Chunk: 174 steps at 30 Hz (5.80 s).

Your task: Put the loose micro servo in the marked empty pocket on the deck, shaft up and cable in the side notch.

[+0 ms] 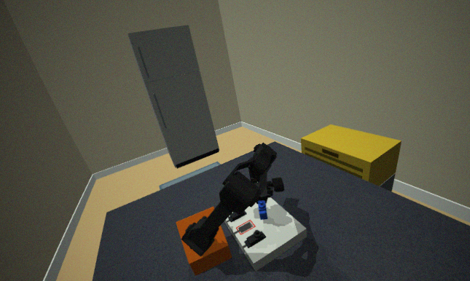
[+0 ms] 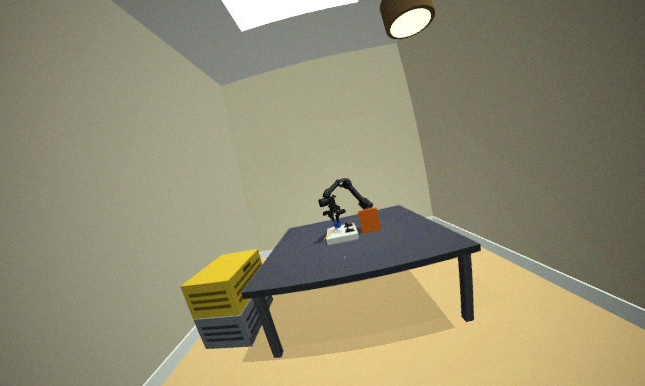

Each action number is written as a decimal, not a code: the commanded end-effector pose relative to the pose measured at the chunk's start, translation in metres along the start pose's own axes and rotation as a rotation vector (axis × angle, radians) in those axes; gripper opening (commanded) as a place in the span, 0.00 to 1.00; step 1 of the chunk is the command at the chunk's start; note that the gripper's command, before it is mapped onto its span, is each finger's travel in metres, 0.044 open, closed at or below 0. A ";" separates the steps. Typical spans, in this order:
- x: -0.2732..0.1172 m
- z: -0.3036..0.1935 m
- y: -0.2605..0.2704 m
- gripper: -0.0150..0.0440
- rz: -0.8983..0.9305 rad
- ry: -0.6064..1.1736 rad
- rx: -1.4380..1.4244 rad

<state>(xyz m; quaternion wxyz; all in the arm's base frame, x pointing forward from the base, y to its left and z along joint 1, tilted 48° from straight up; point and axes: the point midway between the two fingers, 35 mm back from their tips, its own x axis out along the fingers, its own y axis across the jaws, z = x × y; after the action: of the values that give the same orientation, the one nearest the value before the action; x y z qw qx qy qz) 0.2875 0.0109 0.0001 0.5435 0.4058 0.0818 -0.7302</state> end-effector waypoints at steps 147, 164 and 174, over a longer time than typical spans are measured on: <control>0.035 0.055 -0.094 0.25 0.002 -0.003 -2.089; 0.045 0.055 -0.094 0.25 0.001 -0.004 -2.089; 0.053 0.055 -0.094 0.25 0.001 -0.004 -2.089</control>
<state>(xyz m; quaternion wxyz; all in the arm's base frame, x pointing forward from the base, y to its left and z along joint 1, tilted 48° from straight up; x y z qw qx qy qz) 0.1752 -0.0196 -0.0280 0.6255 -0.2637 0.6712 -0.2978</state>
